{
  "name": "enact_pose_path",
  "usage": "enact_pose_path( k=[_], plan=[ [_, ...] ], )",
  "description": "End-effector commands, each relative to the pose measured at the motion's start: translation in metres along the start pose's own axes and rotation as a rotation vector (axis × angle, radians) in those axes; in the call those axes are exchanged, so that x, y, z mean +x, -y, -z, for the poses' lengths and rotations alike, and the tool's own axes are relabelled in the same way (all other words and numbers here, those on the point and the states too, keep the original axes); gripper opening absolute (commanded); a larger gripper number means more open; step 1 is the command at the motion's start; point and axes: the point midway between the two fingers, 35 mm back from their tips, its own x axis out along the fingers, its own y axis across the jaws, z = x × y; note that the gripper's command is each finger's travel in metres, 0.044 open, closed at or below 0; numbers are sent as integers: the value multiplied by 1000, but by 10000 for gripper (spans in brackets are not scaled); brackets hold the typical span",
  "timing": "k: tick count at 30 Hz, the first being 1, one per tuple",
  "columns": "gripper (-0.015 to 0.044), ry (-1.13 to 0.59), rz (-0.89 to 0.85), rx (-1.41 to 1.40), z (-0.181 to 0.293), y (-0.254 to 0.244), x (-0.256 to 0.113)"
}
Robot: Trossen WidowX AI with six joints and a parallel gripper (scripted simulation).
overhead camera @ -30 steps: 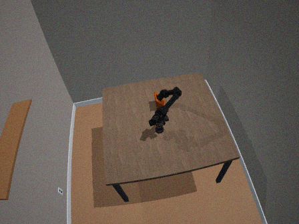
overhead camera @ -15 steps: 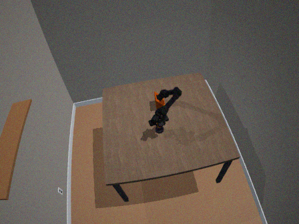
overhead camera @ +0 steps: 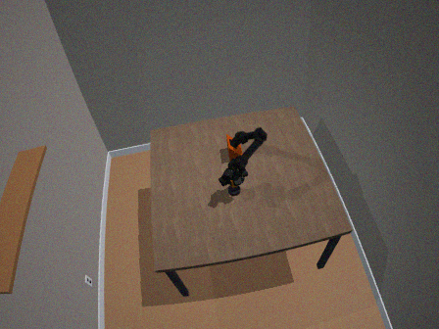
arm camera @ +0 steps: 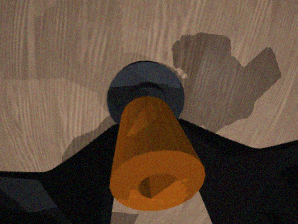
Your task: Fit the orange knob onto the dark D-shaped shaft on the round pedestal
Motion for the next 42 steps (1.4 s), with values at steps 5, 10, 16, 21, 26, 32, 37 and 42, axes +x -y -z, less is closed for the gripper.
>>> enact_pose_path(
  k=[5, 10, 16, 21, 26, 32, 37, 42],
  plan=[
    [0, 6, 0, -101, 0, 3, 0],
    [0, 6, 0, -101, 1, 4, 2],
    [0, 6, 0, -101, 1, 3, 3],
    [0, 6, -1, -101, 1, 2, 3],
    [0, 6, -1, -101, 1, 1, 2],
    [0, 6, 0, -110, -1, 0, -2],
    [0, 6, 0, -269, -1, 1, -1],
    [0, 6, 0, -310, -1, 3, 0]
  ],
)
